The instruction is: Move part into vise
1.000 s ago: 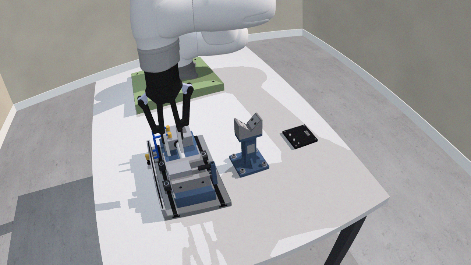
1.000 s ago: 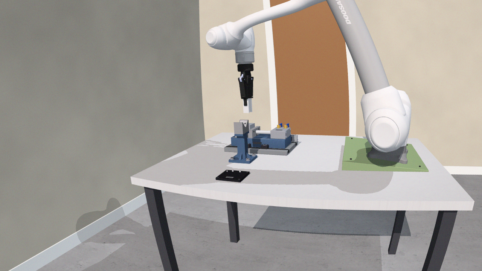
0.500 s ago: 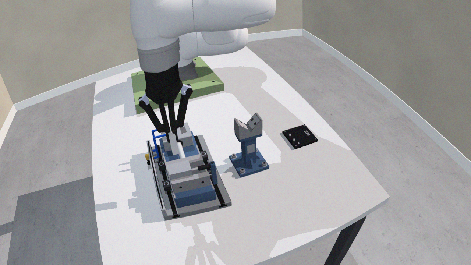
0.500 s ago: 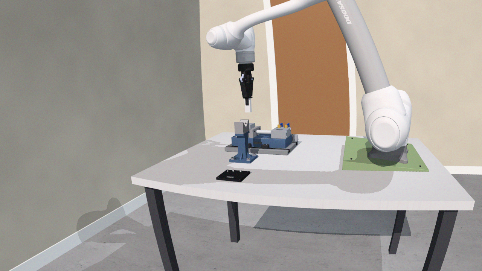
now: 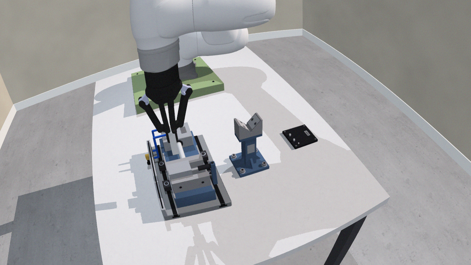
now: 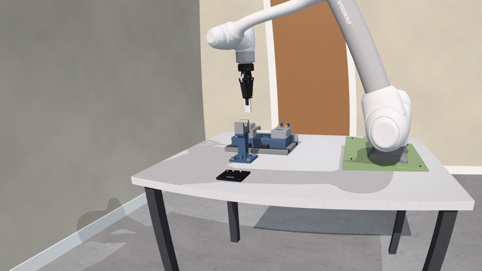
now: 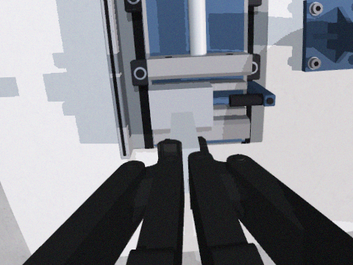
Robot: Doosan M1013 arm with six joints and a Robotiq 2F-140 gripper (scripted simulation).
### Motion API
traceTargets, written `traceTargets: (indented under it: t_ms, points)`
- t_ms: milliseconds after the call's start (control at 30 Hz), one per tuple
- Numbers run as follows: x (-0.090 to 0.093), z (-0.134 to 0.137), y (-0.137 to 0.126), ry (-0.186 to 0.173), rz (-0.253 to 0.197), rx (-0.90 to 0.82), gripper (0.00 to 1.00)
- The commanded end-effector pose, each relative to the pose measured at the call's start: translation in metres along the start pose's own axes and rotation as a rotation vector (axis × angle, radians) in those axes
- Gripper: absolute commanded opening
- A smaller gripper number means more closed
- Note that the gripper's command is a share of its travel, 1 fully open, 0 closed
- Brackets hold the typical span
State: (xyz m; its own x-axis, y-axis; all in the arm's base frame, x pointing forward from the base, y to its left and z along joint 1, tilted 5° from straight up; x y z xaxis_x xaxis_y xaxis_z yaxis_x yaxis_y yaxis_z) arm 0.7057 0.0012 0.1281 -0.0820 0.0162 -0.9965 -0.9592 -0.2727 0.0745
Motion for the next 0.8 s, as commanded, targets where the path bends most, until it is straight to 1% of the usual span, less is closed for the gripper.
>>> traceTargets:
  t_ms: [0, 100, 167, 767]
  points:
    - [0.0, -0.009, 0.001, 0.0, 0.0, 0.0, 0.0]
    - [0.0, -0.035, 0.005, 0.0, 0.0, 0.0, 0.0]
    - [0.0, -0.044, 0.007, 0.0, 0.0, 0.0, 0.0]
    - [0.0, -0.045, 0.007, 0.0, 0.0, 0.0, 0.0]
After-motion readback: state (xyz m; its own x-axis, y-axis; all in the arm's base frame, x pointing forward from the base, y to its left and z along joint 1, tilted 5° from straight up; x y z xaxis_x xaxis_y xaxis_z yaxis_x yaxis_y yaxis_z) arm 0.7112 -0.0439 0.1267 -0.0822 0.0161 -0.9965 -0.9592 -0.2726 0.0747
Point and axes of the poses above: the point where the finger pads meet when closed, its own x axis out along the fingers, its own z axis across the jaws, y = z × x, the point moved 1 cm from there along -x, back along the fingers, and after that the axes turned 7 degrees about -x, right-handed, at the moved point
